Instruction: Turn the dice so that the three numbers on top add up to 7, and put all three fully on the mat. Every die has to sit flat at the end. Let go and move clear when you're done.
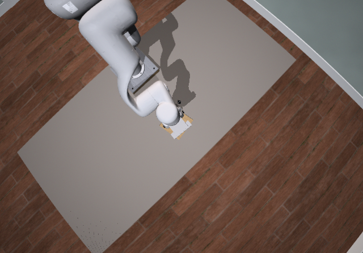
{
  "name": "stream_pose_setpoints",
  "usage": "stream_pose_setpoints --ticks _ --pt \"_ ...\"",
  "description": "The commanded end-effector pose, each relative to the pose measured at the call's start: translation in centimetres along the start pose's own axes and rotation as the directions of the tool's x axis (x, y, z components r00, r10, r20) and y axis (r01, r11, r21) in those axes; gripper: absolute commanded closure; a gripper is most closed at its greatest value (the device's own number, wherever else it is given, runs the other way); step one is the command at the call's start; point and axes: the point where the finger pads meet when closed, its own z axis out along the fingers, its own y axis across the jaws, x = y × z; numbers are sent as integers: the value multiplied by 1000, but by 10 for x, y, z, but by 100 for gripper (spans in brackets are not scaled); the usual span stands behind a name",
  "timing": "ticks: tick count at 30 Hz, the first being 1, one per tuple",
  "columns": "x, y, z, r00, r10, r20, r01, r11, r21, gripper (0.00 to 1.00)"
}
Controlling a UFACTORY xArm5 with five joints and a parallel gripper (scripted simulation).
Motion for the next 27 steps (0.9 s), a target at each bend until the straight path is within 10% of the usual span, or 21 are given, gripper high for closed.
stream_pose_setpoints --ticks 1,27 --pt "1 0 2 1000 1 -3 -1 1000 0 89" --pt "2 4 91 1000 1 -4 -1 1000 -1 89"
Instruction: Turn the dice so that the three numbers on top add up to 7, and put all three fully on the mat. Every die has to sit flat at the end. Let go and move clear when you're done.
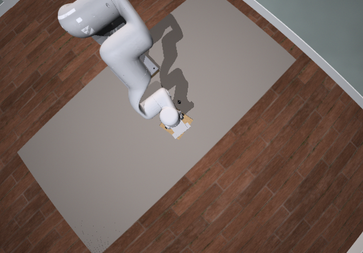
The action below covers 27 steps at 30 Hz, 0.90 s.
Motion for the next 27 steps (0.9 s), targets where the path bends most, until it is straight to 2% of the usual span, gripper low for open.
stream_pose_setpoints --ticks 1,27 --pt "3 0 10 1000 0 -5 0 1000 0 89" --pt "3 1 14 1000 0 -5 0 1000 0 89"
